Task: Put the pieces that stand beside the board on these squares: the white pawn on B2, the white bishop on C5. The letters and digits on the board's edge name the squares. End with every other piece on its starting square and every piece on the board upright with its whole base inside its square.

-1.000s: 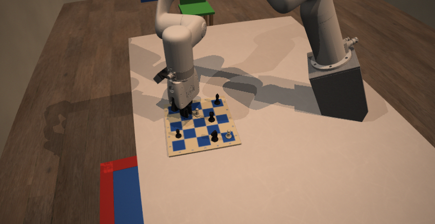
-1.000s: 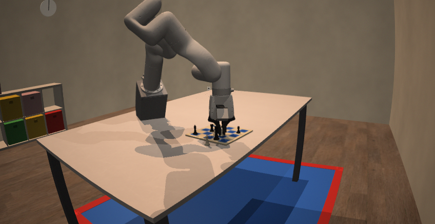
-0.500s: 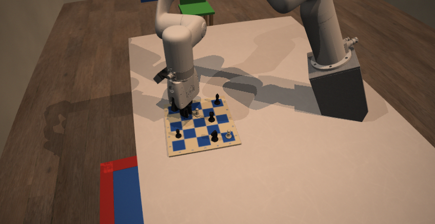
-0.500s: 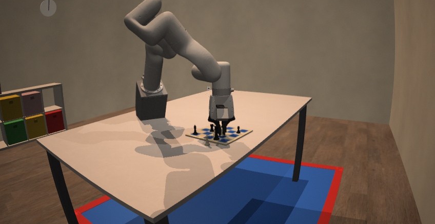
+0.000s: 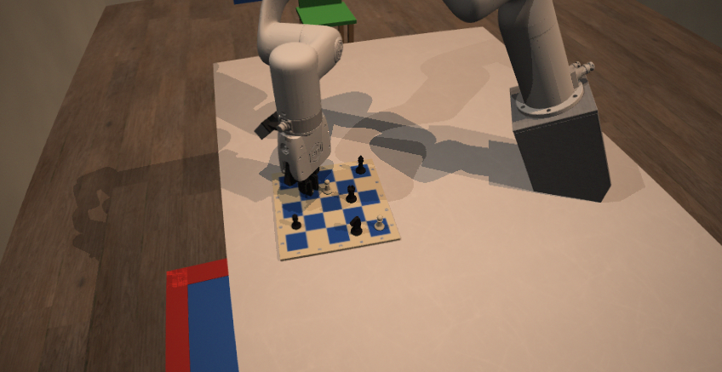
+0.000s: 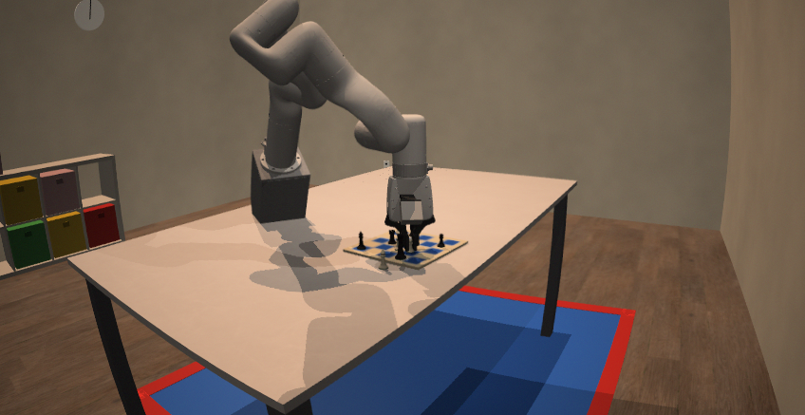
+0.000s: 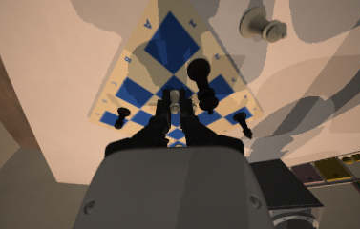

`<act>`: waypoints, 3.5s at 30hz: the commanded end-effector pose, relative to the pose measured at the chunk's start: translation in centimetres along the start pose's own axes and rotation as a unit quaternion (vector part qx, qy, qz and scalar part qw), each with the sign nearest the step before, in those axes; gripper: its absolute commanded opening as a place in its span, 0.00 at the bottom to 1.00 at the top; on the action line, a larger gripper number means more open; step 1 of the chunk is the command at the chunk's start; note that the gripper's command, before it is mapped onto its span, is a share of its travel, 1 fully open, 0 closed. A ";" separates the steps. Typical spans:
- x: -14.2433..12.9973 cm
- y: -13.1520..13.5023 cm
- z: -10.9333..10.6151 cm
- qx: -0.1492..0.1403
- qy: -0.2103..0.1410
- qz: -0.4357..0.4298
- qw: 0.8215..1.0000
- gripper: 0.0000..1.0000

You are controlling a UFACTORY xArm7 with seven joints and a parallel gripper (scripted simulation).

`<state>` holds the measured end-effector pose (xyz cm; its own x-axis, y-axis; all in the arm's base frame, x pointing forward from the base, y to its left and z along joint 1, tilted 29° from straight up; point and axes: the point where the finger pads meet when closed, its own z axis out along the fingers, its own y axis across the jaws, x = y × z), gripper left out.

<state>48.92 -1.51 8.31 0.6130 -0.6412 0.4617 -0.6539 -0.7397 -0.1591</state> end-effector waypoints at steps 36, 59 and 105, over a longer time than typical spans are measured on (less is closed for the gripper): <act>0.0 -0.1 0.1 0.001 0.001 -0.001 1.000 0.00; 0.0 -0.1 0.1 0.001 0.001 -0.001 1.000 0.21; 0.0 -0.1 -8.9 0.001 0.001 -0.001 1.000 0.34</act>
<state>45.62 0.26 15.33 0.6120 -0.6405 0.4640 -0.6537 -0.7399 -0.1591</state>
